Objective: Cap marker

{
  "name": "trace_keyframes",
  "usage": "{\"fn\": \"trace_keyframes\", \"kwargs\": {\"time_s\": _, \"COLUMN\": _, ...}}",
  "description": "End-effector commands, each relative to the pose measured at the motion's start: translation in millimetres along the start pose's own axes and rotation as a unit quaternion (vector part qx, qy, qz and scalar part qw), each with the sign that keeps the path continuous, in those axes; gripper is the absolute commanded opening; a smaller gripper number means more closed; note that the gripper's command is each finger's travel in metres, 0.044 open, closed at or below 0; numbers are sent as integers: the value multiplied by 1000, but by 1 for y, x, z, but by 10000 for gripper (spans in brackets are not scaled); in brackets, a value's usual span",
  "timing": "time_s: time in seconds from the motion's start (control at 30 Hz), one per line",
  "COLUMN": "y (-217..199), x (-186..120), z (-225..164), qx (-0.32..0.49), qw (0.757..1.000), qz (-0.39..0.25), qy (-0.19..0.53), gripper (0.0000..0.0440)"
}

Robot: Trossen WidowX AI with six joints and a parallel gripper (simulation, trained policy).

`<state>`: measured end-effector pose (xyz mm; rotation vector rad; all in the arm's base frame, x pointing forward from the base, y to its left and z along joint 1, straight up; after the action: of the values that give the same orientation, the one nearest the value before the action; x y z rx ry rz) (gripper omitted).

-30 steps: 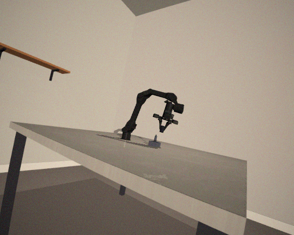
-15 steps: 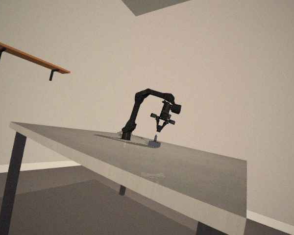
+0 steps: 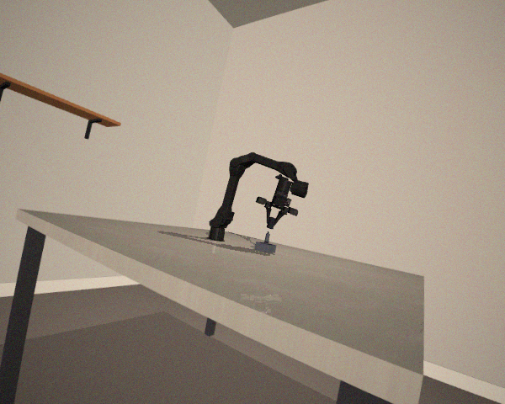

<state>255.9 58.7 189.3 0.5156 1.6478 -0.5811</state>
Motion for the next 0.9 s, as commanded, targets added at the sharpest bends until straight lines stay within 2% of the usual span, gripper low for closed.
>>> {"fn": "trace_keyframes", "kwargs": {"time_s": 0.0, "y": 0, "x": 7, "z": -1, "qx": 3, "qw": 1000, "qz": -1, "qy": 3, "gripper": 0}}
{"fn": "trace_keyframes", "kwargs": {"time_s": 0.87, "y": 0, "x": 59, "z": 0, "qx": -14, "qw": 1000, "qz": -4, "qy": 13, "gripper": 0}}
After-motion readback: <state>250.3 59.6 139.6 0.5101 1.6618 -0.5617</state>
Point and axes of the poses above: the point midway between the two fingers, 35 mm back from their tips, its own x axis out along the fingers, its own y axis across the jaws, z = x × y, the point moved 3 cm from there along -x, back along the fingers, and after that the axes turned 13 degrees about -x, right-handed, at the moved point
